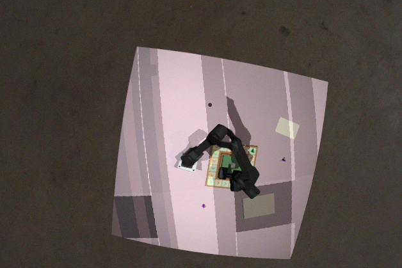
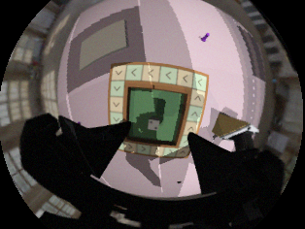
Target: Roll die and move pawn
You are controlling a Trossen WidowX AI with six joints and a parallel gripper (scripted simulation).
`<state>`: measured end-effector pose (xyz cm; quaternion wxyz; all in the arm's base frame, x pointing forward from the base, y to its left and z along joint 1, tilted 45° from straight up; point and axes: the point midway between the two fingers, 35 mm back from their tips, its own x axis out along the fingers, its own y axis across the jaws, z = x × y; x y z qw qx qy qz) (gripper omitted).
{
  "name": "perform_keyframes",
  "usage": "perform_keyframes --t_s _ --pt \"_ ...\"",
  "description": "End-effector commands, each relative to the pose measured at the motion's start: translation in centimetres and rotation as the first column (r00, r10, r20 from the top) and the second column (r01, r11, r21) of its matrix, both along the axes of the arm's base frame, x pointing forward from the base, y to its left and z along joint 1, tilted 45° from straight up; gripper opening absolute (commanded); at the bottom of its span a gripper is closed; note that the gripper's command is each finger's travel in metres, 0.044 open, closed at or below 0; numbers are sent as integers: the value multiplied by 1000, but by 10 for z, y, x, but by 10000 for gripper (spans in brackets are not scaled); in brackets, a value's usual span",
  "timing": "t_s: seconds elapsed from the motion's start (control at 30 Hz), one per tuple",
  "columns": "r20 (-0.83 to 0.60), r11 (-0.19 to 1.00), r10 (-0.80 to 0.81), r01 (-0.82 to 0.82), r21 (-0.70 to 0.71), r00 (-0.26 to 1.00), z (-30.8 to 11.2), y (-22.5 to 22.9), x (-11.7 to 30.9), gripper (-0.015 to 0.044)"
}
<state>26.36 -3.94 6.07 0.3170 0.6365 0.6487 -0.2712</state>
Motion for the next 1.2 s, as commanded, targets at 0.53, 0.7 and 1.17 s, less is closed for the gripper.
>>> perform_keyframes --t_s 0.53,0.7,1.17 --pt "563 195 629 -592 -782 -537 76 100 105 200" --pt "531 163 595 -557 -814 -603 79 105 108 200" --pt "532 164 595 -557 -814 -603 69 114 107 200"
